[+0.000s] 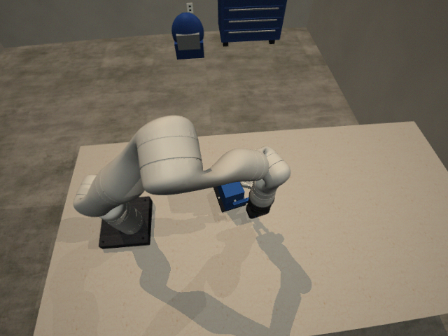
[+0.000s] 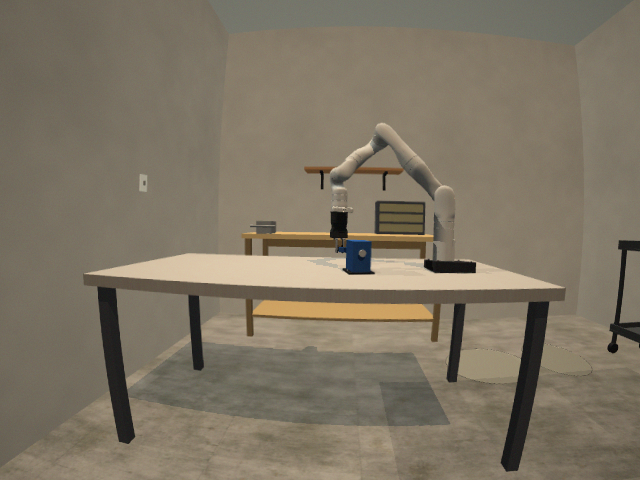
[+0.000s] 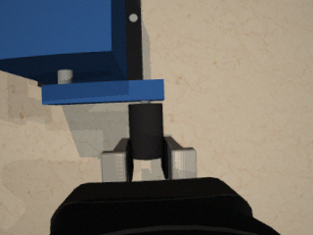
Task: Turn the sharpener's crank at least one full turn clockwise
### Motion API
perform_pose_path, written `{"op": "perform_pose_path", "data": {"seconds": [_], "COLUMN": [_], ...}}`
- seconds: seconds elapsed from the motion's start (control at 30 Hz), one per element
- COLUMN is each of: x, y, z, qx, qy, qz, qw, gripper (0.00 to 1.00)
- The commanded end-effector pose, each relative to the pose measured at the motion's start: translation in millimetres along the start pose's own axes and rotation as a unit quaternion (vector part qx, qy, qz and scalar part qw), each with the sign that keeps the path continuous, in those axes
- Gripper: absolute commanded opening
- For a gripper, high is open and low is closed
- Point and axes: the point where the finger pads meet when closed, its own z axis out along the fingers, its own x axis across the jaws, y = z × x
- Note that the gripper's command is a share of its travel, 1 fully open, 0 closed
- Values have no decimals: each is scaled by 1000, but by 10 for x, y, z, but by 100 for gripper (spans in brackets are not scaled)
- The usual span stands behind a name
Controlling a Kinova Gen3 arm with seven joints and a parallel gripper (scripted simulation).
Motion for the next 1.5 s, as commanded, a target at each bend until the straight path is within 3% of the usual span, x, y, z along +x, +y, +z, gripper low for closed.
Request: {"op": "perform_pose_path", "data": {"seconds": [0.0,0.8,1.47], "x": [5,5,-85], "y": [1,1,1], "z": [-7,19,315], "qx": [0,0,0], "qy": [1,1,1], "qz": [0,0,0], "qw": [1000,1000,1000], "gripper": [0,0,0]}}
